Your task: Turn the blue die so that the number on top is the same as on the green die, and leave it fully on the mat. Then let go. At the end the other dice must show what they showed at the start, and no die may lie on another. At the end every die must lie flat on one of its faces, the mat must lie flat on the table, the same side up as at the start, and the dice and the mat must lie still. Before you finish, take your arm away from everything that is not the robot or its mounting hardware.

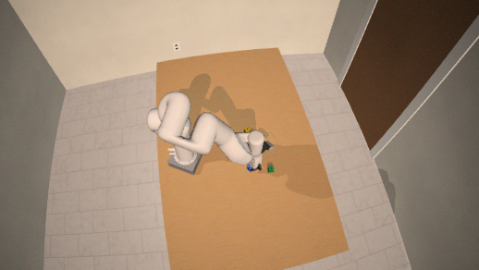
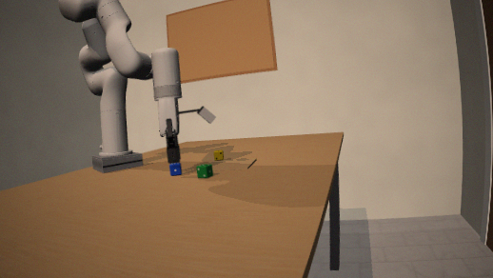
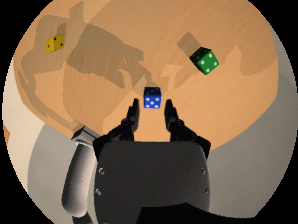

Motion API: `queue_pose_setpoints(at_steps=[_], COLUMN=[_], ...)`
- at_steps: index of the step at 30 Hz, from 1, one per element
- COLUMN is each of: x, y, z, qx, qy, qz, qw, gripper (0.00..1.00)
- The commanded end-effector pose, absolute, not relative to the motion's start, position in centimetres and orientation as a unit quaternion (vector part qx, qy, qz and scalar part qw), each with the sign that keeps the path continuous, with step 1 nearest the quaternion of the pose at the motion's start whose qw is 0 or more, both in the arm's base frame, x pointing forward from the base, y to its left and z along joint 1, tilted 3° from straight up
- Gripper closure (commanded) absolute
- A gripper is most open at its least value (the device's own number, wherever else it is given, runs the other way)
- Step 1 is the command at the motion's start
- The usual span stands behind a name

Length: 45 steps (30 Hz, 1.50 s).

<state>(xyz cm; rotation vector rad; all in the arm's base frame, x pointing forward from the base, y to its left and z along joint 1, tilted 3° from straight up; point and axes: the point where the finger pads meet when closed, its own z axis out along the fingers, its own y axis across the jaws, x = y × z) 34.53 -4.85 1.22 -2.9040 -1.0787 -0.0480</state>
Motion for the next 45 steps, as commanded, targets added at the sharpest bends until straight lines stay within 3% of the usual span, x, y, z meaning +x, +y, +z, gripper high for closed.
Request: queue_pose_setpoints(at_steps=[1,45], x=[34.6,34.7], y=[-4.9,-4.7], z=[1.2,-2.1], qx=[-0.937,-0.937], qy=[-0.348,-0.348], qz=[-0.017,-0.016], qw=[0.021,0.021], gripper=[0.53,0.53])
